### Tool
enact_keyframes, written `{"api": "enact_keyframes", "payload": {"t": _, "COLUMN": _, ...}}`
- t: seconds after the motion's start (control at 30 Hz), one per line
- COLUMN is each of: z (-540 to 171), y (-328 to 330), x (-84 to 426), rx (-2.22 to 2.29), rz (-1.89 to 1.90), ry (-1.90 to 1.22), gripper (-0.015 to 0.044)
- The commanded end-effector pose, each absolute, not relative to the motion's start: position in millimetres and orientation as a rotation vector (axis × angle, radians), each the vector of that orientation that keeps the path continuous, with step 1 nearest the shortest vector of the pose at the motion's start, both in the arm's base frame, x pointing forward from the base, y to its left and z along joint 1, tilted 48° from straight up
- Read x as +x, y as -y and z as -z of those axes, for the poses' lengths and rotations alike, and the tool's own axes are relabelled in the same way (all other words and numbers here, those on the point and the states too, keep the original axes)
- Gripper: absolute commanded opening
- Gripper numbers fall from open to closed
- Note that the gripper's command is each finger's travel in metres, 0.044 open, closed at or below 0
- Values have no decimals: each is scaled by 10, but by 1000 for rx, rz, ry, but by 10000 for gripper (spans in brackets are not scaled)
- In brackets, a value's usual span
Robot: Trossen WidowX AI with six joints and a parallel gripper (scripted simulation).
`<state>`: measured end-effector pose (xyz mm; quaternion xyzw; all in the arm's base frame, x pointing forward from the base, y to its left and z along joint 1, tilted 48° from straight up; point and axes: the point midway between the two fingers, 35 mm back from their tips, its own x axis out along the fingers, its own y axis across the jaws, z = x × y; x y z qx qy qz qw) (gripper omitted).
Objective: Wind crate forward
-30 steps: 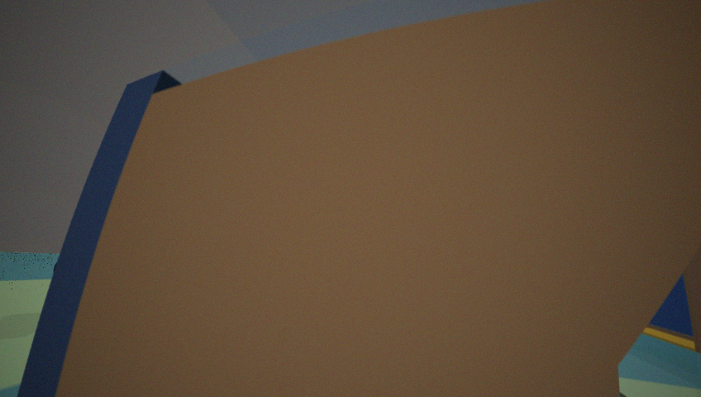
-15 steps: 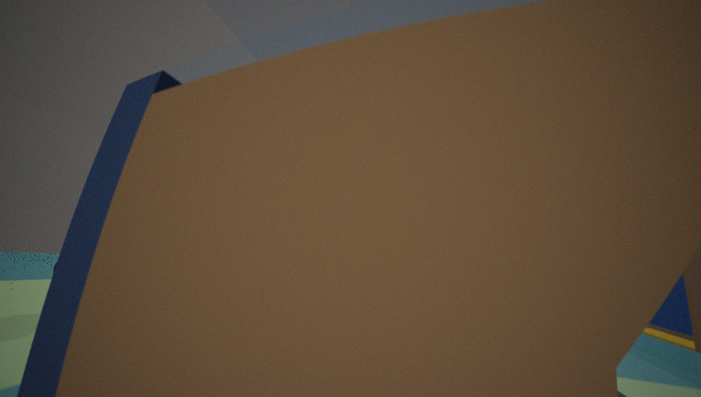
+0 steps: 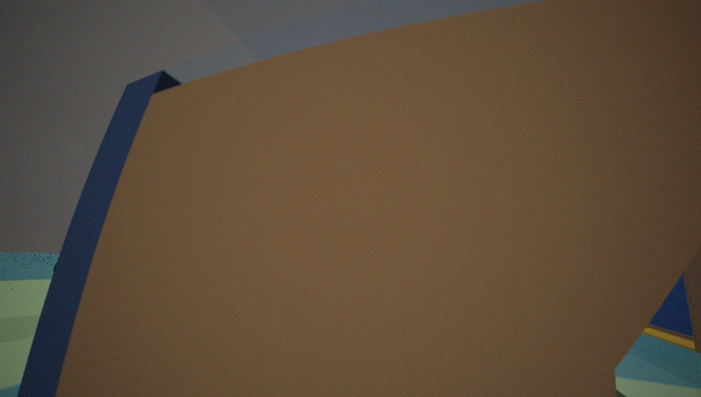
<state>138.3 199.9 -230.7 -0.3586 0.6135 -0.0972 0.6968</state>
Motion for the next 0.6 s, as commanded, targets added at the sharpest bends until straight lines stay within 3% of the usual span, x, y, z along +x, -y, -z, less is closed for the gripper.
{"api": "enact_keyframes", "payload": {"t": 0.0, "z": 2240, "y": -1927, "x": 1263, "rx": -814, "rz": 222, "ry": -1389, "gripper": 0}}
{"api": "enact_keyframes", "payload": {"t": 0.57, "z": 2104, "y": -1817, "x": 1153, "rx": -815, "rz": 222, "ry": -1390, "gripper": 0}}
